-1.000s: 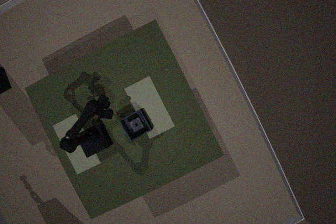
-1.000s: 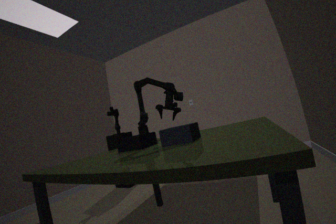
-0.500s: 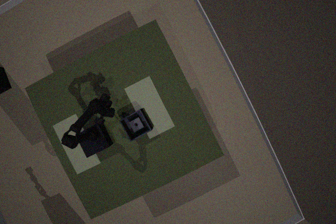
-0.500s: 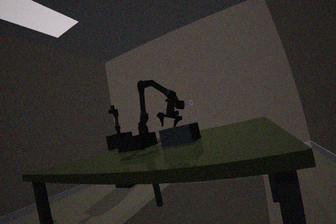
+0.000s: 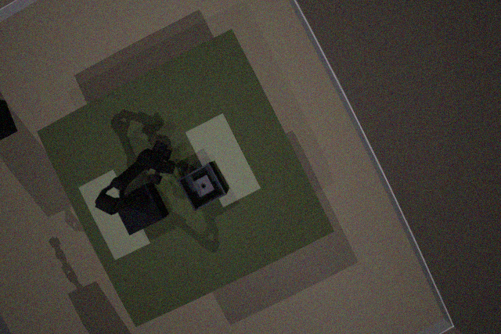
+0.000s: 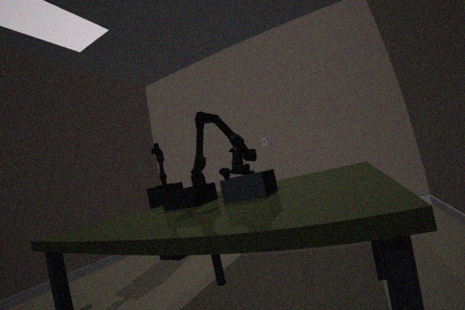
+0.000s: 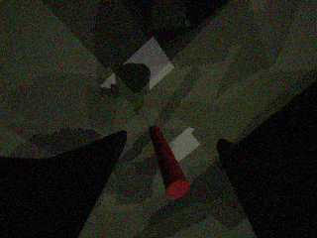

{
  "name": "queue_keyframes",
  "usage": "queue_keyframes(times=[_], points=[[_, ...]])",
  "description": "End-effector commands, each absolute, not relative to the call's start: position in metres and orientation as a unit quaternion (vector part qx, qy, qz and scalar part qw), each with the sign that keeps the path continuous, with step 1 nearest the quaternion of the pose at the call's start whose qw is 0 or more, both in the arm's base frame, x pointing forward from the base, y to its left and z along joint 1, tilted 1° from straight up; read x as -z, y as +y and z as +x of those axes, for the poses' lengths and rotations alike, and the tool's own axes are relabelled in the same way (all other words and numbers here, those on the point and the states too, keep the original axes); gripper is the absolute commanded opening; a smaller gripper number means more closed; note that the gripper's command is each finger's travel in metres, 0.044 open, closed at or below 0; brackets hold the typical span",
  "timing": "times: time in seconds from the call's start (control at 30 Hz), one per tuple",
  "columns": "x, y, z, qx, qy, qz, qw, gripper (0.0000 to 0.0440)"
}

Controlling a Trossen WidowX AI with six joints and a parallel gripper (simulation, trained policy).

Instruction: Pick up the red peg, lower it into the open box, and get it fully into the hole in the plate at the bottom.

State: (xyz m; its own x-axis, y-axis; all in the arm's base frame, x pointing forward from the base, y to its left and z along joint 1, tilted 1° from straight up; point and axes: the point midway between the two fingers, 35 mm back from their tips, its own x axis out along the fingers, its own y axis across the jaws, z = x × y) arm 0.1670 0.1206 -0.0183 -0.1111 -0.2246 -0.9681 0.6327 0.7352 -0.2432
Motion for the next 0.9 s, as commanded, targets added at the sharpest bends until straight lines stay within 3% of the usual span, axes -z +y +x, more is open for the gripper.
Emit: queue_keyframes(times=[0.0, 0.47, 0.87], points=[[0.032, 0.118, 0.165, 0.329, 0.669, 0.147, 0.65, 0.0369], [0.052, 0.109, 0.151, 0.352, 0.685, 0.12, 0.626, 0.0009], [0.013, 0.105, 0.178, 0.352, 0.656, 0.107, 0.659, 0.0]])
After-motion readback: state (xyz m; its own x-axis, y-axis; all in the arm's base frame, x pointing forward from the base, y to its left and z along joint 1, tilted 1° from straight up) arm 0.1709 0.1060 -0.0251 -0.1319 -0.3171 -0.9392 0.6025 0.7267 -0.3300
